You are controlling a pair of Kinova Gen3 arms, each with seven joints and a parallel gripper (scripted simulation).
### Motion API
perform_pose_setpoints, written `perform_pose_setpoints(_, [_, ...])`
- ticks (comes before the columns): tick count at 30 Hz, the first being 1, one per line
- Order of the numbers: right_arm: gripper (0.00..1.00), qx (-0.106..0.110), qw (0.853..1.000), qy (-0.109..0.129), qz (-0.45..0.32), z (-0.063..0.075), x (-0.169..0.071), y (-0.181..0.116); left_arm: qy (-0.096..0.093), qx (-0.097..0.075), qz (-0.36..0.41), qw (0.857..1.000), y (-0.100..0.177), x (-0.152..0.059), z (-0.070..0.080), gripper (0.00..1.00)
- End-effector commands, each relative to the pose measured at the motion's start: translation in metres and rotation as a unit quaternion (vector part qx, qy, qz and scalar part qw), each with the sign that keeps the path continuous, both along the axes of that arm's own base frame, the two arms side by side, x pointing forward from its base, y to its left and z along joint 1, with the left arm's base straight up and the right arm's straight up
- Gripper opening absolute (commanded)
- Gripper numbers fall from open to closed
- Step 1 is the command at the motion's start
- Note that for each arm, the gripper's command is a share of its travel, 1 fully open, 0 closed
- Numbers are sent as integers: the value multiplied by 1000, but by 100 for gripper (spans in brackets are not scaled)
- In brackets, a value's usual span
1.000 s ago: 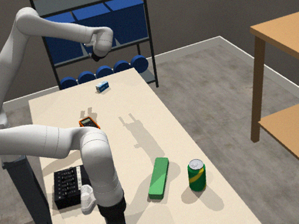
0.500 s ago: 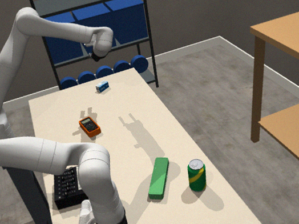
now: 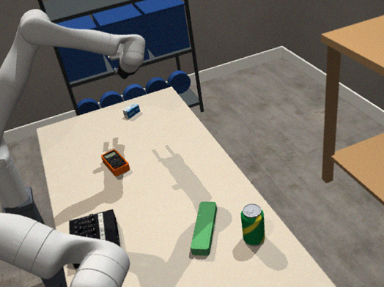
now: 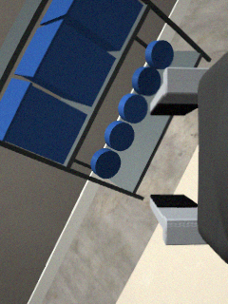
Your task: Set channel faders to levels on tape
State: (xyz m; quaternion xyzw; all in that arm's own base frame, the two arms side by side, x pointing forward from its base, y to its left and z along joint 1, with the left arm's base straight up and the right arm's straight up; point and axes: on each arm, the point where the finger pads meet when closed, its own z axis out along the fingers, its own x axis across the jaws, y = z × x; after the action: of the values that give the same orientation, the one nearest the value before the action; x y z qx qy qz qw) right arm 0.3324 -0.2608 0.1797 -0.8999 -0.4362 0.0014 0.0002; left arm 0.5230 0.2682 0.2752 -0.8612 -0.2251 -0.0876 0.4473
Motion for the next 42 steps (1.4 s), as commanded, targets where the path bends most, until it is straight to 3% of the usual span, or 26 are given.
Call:
perform_pose_setpoints(1, [100, 0, 998, -1, -60, 1, -33, -40, -1, 0, 0, 1000, 0, 0, 1, 100])
perform_pose_setpoints(5, [100, 0, 993, -1, -120, 1, -71, -74, -1, 0, 0, 1000, 0, 0, 1, 100])
perform_pose_setpoints(7, [100, 0, 993, -1, -120, 1, -71, -74, -1, 0, 0, 1000, 0, 0, 1, 100])
perform_pose_setpoints(14, [100, 0, 974, -1, -225, 1, -148, -122, -1, 0, 0, 1000, 0, 0, 1, 100])
perform_pose_setpoints(22, [100, 0, 944, -1, -329, 1, -234, -153, -1, 0, 0, 1000, 0, 0, 1, 100])
perform_pose_setpoints(24, [100, 0, 944, -1, -329, 1, -234, -153, -1, 0, 0, 1000, 0, 0, 1, 100])
perform_pose_setpoints(35, [100, 0, 907, -1, -421, 1, -318, -164, -1, 0, 0, 1000, 0, 0, 1, 100])
perform_pose_setpoints(42, [100, 0, 897, -1, -442, 1, -338, -164, -1, 0, 0, 1000, 0, 0, 1, 100])
